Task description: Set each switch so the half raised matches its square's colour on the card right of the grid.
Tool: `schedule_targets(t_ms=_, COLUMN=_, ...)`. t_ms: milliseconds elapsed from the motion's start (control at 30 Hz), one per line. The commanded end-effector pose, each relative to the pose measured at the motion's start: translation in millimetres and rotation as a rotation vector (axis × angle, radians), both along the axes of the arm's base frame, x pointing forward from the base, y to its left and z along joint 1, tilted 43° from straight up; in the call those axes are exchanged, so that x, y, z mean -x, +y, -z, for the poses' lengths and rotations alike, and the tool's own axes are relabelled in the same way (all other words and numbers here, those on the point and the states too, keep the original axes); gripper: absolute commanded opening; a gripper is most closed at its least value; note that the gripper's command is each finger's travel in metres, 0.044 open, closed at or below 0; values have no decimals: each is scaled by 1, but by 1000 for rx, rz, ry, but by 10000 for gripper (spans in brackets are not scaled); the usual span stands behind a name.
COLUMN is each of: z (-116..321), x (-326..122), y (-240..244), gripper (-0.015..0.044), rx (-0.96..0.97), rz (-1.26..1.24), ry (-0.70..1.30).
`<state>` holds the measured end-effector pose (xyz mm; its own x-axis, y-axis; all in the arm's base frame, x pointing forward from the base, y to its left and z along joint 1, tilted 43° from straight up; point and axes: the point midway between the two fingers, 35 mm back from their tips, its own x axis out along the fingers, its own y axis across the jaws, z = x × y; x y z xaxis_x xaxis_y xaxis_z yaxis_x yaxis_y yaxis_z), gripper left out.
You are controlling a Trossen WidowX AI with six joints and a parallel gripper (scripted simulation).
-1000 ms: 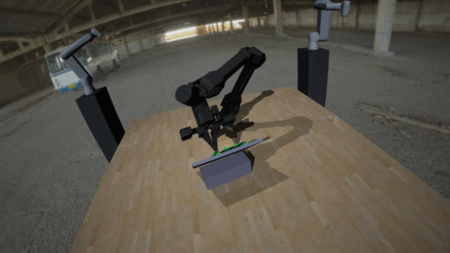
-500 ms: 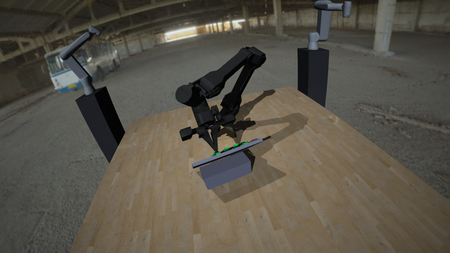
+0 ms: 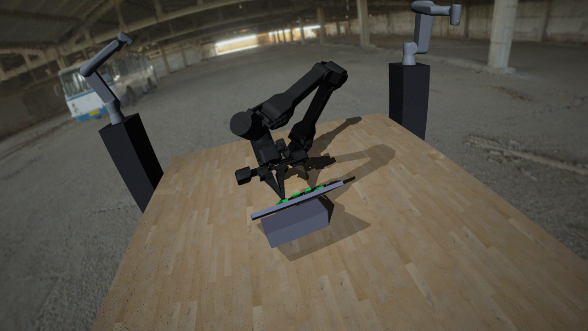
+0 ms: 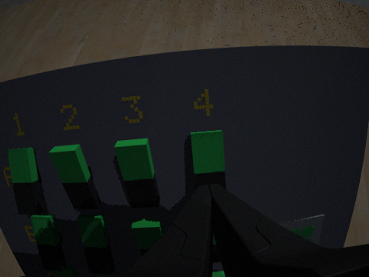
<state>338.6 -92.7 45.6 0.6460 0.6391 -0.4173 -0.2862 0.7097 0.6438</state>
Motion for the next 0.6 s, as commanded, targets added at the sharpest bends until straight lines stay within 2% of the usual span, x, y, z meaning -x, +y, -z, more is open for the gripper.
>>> schedule_targets(t_ms=0, z=1, x=-1, y=0, gripper=0, rx=3, rz=3, ry=4)
schedule_targets(t_ms=567, z=2, x=-2, y=1, gripper=0, rx=3, rz=3, ry=3)
